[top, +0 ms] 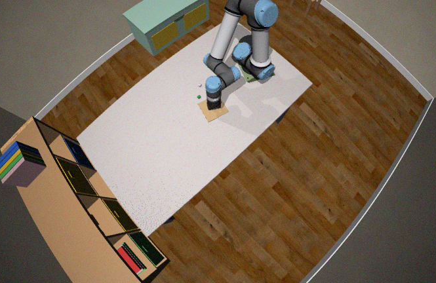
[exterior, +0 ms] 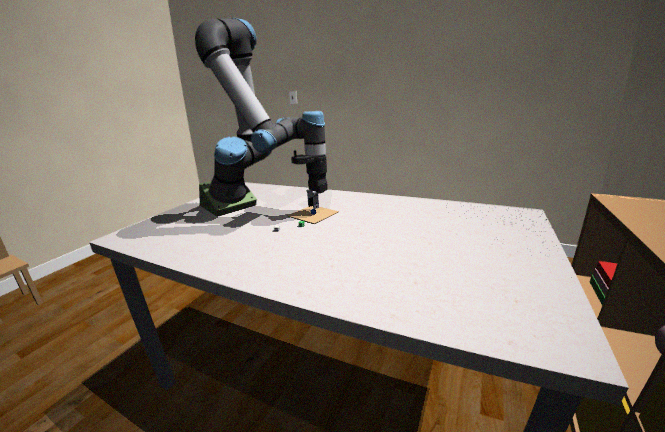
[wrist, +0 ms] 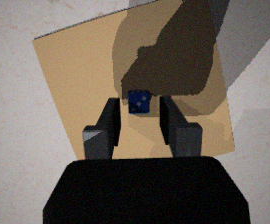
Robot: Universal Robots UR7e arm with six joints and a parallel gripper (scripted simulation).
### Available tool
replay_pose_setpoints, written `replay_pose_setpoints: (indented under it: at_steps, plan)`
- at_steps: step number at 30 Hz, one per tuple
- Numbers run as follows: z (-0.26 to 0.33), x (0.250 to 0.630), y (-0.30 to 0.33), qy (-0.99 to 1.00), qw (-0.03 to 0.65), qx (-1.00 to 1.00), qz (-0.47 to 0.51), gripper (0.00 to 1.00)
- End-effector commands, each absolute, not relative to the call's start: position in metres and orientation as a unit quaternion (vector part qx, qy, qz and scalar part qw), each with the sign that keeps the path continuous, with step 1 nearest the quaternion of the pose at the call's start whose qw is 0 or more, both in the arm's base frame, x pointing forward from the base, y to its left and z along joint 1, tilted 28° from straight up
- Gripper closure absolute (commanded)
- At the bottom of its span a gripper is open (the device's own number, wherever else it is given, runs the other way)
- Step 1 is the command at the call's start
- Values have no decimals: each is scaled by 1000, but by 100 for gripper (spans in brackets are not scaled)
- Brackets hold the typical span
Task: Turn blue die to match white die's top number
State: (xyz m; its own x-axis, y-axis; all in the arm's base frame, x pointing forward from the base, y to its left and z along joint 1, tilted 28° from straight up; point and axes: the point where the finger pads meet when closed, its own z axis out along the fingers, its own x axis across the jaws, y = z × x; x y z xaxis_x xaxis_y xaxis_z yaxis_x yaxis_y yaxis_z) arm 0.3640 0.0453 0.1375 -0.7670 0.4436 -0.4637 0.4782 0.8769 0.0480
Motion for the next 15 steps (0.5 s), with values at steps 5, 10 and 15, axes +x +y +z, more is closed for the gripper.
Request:
replay_pose_setpoints:
  at_steps: [5,10,15]
  plan:
    - [137,364,45,939,237,246,-36,36]
    - [137,365,45,939,237,246,-36,36]
    - [136,365,45,939,237,246,-36,36]
